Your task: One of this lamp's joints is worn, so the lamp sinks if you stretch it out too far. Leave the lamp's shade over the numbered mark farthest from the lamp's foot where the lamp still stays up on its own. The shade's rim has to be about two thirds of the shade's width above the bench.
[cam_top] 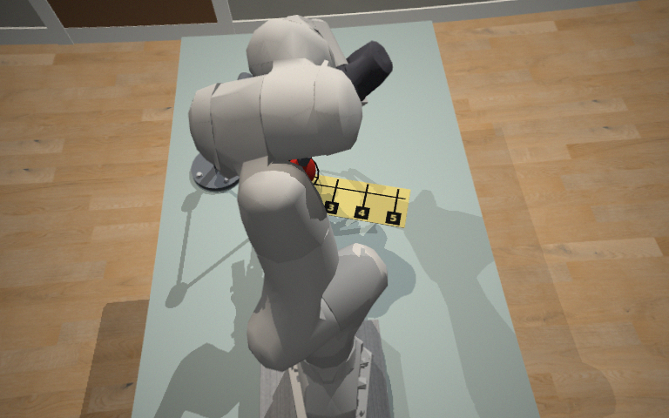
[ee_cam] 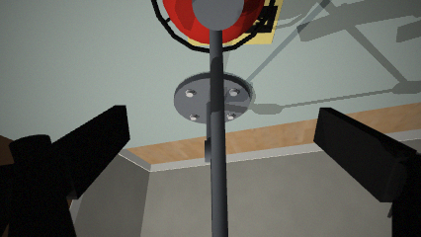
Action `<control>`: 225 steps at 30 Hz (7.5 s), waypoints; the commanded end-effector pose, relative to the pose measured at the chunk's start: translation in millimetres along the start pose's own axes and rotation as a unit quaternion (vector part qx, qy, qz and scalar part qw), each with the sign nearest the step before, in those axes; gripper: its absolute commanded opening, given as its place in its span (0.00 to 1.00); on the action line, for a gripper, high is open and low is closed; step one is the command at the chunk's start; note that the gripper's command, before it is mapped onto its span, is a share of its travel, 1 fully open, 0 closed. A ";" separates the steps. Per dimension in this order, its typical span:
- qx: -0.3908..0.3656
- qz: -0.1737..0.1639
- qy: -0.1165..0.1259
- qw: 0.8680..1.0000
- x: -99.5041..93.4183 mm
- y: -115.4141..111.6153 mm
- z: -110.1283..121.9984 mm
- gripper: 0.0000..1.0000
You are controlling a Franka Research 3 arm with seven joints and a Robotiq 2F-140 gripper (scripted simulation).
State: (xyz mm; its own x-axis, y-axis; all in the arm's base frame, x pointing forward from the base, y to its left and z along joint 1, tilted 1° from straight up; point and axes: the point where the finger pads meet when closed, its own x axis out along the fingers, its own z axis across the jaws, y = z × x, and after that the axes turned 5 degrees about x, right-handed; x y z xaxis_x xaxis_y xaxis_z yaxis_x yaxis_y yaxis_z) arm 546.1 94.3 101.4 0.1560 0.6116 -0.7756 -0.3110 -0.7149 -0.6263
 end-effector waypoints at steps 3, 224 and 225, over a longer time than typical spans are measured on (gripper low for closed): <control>-0.010 -0.001 0.004 1.000 -0.4 -0.4 -2.9 0.10; -0.018 -0.003 -0.008 1.000 -38.2 61.1 -14.0 1.00; -0.018 -0.003 -0.008 1.000 -38.2 61.1 -14.0 1.00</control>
State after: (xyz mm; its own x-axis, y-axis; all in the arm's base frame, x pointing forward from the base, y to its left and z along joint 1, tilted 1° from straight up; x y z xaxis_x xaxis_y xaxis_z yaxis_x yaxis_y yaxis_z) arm 534.1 22.5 91.5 0.1418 0.6214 -0.7706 -0.2769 -0.7224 -0.6336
